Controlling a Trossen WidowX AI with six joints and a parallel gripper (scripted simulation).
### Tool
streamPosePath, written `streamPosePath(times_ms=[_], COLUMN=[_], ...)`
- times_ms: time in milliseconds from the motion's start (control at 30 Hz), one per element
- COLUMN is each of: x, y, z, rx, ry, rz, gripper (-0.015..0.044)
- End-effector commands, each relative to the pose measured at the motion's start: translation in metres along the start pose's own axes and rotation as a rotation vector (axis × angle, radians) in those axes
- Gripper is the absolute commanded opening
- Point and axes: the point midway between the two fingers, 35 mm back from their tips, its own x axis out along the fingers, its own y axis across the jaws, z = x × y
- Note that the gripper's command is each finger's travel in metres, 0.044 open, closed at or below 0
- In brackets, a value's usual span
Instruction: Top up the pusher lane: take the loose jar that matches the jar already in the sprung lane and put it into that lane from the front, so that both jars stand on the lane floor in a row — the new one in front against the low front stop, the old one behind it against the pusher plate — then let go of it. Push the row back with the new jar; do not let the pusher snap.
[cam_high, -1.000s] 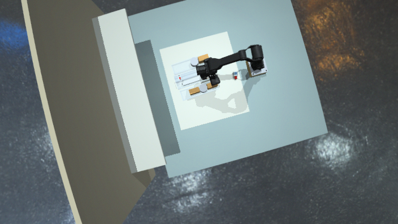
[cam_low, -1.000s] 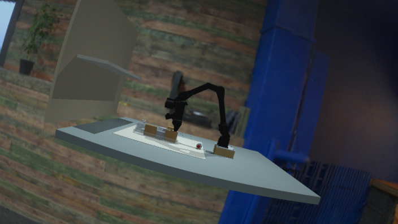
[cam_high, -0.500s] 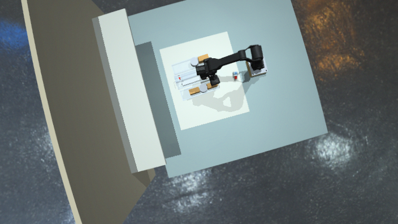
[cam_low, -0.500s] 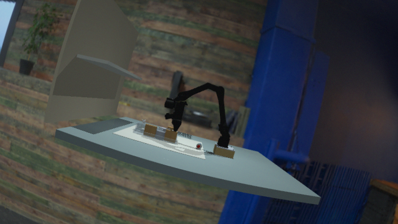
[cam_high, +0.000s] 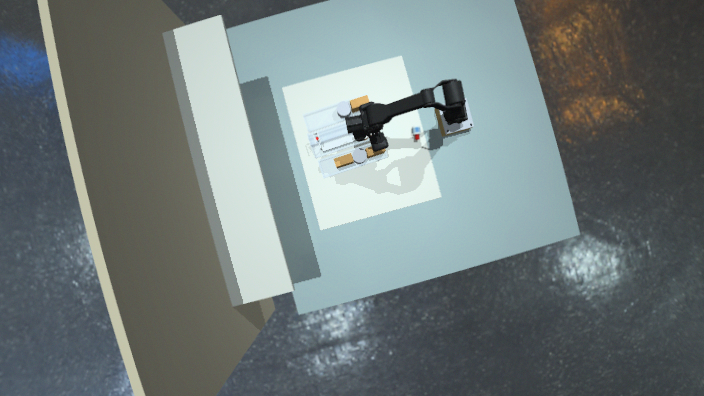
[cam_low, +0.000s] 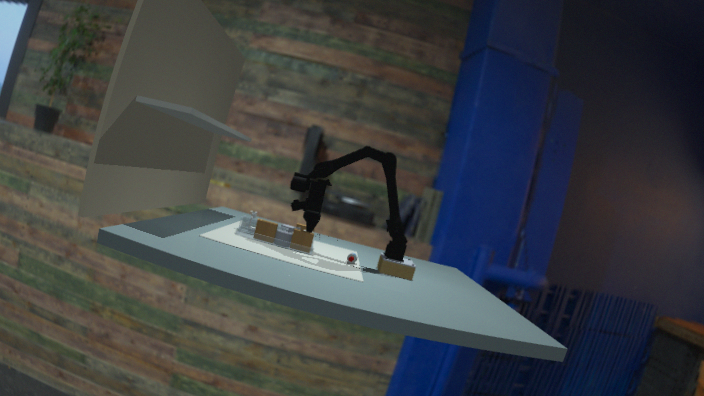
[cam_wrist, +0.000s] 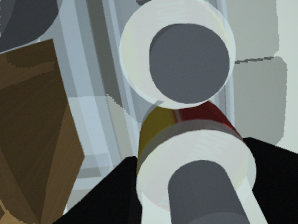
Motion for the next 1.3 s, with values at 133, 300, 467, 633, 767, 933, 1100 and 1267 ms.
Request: streamPosePath(times_ms=[133, 300, 467, 633, 767, 933, 1100, 1267], x=[-0.0049, -0.0038, -0.0023, -0.0009, 0.0003, 0.0017, 0.0032, 0.0046], y=[-0.0006, -0.0006, -0.0006, -0.0006, -0.0006, -0.0007, -0.0007, -0.0007], z=[0.0103, 0.0104, 0.0105, 0.0106, 0.0106, 0.0107, 0.0107, 0.0107], rx=[0.004, 0.004, 0.004, 0.004, 0.004, 0.004, 0.004, 0.004], ry=[-0.035, -0.035, -0.035, -0.035, -0.035, -0.035, -0.035, -0.035], rz=[-0.002, -0.002, -0.002, -0.002, -0.002, -0.002, -0.002, -0.002], gripper=[0.0000, 0.0000, 0.0000, 0.0000, 0.0000, 0.0000, 0.0000, 0.0000])
